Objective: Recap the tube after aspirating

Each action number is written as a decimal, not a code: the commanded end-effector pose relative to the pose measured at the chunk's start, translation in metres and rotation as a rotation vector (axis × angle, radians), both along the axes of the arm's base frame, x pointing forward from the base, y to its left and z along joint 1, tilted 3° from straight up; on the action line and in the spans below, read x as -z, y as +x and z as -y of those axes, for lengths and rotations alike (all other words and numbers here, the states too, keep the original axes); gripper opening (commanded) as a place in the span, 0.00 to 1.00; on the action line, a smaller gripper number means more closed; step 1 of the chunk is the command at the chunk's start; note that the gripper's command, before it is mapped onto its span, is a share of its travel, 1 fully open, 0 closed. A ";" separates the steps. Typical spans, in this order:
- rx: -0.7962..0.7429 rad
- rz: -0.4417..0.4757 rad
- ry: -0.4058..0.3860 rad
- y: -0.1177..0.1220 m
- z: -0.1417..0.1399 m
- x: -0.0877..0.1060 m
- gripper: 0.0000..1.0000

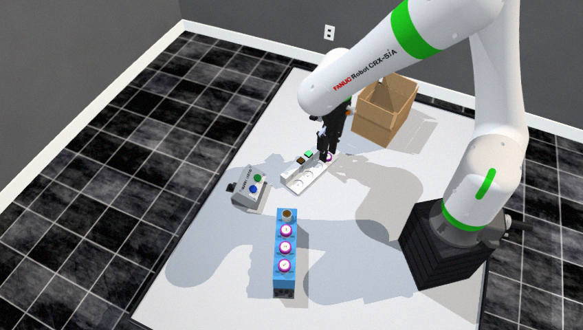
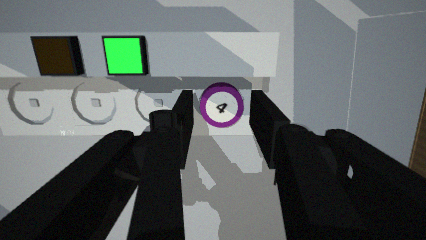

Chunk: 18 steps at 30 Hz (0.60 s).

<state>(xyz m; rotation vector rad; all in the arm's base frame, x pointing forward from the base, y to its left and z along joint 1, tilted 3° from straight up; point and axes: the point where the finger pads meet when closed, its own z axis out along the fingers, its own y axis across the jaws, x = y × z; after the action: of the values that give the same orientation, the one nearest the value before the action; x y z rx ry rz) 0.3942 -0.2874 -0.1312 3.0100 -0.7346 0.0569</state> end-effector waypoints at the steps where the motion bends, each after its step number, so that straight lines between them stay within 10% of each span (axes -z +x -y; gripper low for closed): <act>1: 0.000 0.001 -0.001 0.001 0.000 0.001 0.36; 18: 0.000 0.001 -0.001 0.001 0.001 0.004 0.30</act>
<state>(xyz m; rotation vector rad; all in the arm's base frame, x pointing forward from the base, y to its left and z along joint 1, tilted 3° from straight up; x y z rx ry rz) 0.3943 -0.2876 -0.1360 3.0100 -0.7345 0.0570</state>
